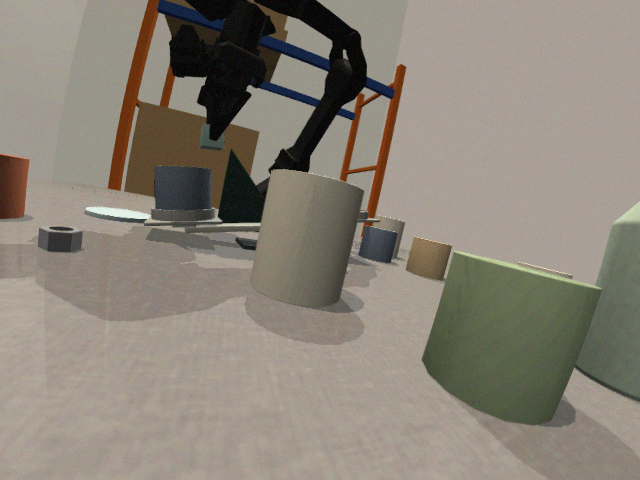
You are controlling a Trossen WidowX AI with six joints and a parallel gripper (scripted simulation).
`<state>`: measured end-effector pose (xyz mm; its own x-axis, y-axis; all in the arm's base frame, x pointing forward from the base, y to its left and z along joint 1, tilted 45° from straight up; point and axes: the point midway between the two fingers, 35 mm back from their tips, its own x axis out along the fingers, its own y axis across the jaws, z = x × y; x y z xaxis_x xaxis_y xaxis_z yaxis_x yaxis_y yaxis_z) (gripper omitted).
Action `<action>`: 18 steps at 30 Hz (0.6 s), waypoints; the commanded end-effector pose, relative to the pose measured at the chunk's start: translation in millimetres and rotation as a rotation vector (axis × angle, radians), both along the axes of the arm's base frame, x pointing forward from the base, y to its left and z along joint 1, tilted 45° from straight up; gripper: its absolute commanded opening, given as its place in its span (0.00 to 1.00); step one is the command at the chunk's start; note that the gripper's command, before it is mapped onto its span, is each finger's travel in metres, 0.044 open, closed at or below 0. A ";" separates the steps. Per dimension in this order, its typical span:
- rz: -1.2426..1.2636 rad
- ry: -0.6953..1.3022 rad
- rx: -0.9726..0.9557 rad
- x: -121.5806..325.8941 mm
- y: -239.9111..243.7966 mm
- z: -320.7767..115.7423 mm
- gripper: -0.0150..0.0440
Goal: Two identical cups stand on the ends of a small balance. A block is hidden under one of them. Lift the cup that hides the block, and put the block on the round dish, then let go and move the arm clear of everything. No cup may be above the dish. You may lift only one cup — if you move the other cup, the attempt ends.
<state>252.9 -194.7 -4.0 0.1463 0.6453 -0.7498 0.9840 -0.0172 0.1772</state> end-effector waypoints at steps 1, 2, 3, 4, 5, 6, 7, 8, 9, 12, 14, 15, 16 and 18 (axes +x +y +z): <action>0.012 -0.007 -0.005 -9.0 -14.2 -25.3 0.25; 0.014 -0.008 -0.004 -12.0 -17.2 -32.8 0.25; 0.016 -0.008 -0.003 -15.2 -20.1 -40.3 0.25; 0.019 -0.009 -0.001 -18.5 -22.7 -47.8 0.25; 0.021 -0.010 0.001 -21.9 -25.2 -55.4 0.25; 0.023 -0.011 0.002 -25.4 -27.6 -62.9 0.25; 0.026 -0.012 0.004 -29.0 -29.7 -70.5 0.25; 0.028 -0.014 0.006 -32.7 -31.6 -78.1 0.25; 0.031 -0.015 0.008 -36.5 -33.4 -85.6 0.25; 0.038 -0.019 0.015 -48.6 -37.4 -108.3 0.25; 0.043 -0.023 0.020 -57.0 -39.1 -123.4 0.25; 0.045 -0.024 0.022 -60.5 -39.5 -129.5 0.25; 0.046 -0.025 0.024 -62.6 -39.7 -133.1 0.25; 0.047 -0.026 0.024 -63.3 -39.8 -134.3 0.25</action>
<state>191.1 -230.8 -132.7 0.1336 0.6768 -0.7239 0.9815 0.0105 0.1910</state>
